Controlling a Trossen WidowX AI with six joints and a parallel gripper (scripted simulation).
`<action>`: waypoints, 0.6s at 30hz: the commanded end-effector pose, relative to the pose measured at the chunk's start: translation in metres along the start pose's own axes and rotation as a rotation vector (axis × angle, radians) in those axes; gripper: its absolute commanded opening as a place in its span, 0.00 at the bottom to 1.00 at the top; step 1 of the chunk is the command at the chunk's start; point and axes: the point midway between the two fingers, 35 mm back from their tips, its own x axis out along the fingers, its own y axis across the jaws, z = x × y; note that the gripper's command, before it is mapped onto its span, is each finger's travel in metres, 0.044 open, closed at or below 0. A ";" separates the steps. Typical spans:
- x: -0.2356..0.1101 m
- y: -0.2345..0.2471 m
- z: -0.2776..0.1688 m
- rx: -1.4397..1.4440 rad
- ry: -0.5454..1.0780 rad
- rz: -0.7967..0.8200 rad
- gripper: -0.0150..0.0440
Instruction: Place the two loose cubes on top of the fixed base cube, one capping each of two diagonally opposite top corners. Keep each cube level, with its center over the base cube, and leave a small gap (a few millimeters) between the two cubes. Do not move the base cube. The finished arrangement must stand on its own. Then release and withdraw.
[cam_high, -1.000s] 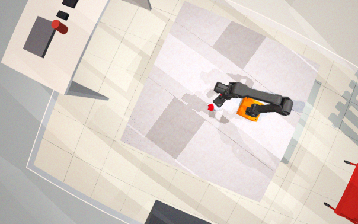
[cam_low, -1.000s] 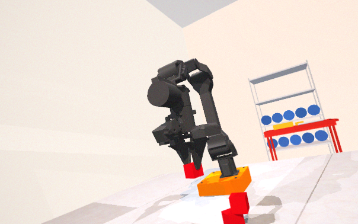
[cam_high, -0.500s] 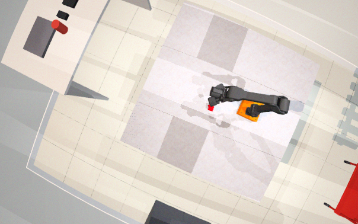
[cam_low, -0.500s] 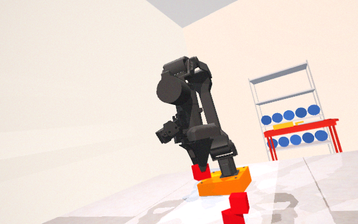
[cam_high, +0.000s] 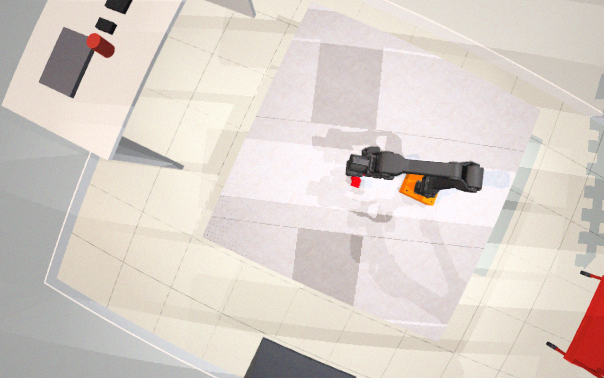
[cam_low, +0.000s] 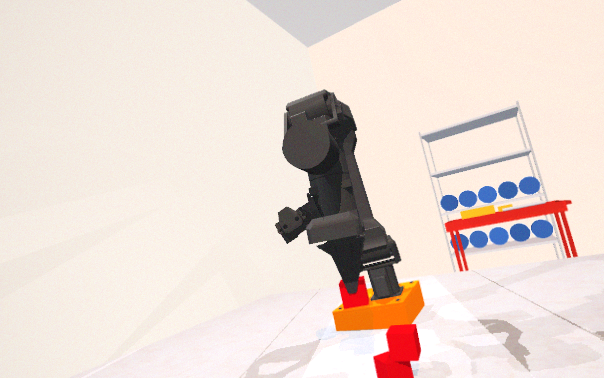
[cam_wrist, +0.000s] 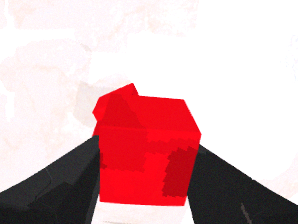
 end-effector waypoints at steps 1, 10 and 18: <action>0.003 0.006 -0.007 0.138 0.000 -0.005 0.43; 0.004 0.009 -0.011 0.210 0.001 -0.004 0.43; 0.024 0.007 -0.011 0.218 0.001 -0.005 0.43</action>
